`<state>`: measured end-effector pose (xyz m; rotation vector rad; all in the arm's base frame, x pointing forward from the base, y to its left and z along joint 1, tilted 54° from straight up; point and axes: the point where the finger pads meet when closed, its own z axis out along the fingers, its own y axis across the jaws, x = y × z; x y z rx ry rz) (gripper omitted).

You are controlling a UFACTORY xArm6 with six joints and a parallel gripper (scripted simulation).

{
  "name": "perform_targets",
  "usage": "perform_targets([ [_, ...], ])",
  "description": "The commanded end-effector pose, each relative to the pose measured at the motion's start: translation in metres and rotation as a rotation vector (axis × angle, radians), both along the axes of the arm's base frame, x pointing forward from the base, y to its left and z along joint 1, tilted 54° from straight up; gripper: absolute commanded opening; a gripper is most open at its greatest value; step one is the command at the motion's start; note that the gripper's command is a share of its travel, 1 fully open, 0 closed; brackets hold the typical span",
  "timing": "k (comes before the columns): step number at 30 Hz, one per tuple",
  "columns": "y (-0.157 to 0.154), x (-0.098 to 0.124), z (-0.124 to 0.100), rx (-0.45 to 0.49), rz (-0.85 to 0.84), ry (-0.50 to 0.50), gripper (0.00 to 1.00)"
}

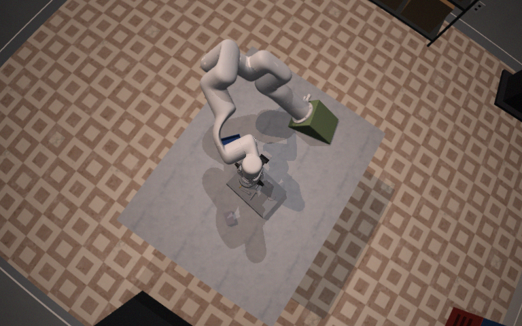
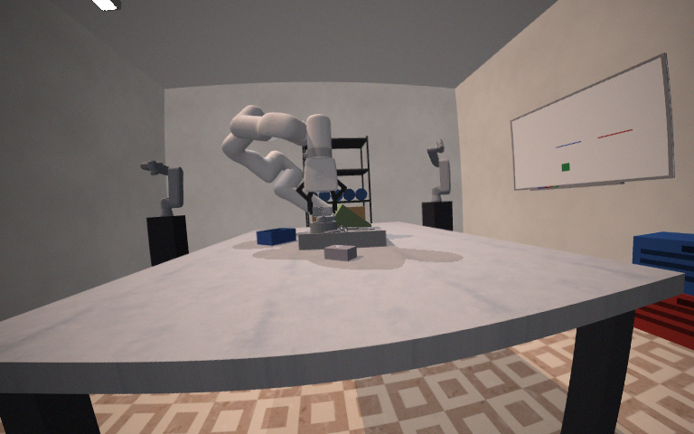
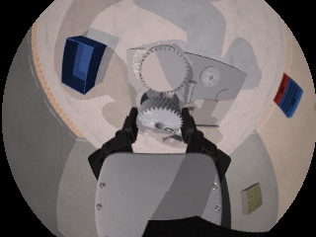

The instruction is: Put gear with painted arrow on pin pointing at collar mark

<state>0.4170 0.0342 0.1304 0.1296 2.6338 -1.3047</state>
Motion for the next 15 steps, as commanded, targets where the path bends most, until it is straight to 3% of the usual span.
perform_targets([
  [1, 0.0007, 0.0009, 0.0004, 0.002, 0.002, -0.003, 0.00],
  [15, -0.0012, 0.0012, -0.0010, 0.002, 0.002, -0.003, 0.00],
])
